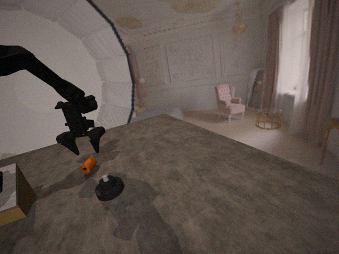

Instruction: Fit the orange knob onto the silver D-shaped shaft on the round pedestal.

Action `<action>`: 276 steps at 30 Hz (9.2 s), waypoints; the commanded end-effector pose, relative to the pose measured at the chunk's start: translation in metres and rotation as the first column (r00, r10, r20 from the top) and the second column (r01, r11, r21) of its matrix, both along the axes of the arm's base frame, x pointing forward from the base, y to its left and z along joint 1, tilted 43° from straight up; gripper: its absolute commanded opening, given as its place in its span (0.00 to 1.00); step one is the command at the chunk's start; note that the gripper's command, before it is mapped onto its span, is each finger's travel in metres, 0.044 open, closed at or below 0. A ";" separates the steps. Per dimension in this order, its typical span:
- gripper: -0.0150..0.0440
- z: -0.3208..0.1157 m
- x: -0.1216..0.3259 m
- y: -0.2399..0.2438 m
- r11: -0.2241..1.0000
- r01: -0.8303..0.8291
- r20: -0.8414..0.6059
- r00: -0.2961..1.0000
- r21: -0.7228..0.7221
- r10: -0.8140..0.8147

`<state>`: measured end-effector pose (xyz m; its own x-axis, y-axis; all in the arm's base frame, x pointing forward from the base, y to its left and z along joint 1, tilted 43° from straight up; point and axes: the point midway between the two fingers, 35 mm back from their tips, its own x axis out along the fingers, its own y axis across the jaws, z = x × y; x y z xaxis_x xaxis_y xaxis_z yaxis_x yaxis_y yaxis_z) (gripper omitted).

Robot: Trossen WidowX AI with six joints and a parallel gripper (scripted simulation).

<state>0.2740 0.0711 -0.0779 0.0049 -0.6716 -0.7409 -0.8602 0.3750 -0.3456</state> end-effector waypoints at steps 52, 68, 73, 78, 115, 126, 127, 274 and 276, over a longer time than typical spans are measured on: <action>0.62 -0.038 -0.003 -0.036 1.000 -0.005 -0.010 1.000 -0.011 0.005; 0.56 -0.032 -0.005 -0.036 0.996 -0.040 0.032 0.999 0.083 0.037; 0.56 -0.027 -0.008 -0.036 0.986 -0.072 0.066 0.996 0.153 0.062; 0.56 -0.023 -0.010 -0.037 0.971 -0.104 0.100 0.992 0.217 0.084; 0.56 0.002 -0.028 -0.055 0.740 -0.344 0.347 0.924 0.578 0.159; 0.56 0.007 -0.033 -0.062 0.642 -0.412 0.415 0.896 0.646 0.157; 0.56 0.007 -0.034 -0.062 0.633 -0.418 0.421 0.893 0.651 0.156; 1.00 0.058 -0.039 -0.030 0.980 -0.200 -0.193 0.961 0.008 0.198; 1.00 0.051 -0.039 -0.036 0.980 -0.200 -0.193 0.961 0.008 0.198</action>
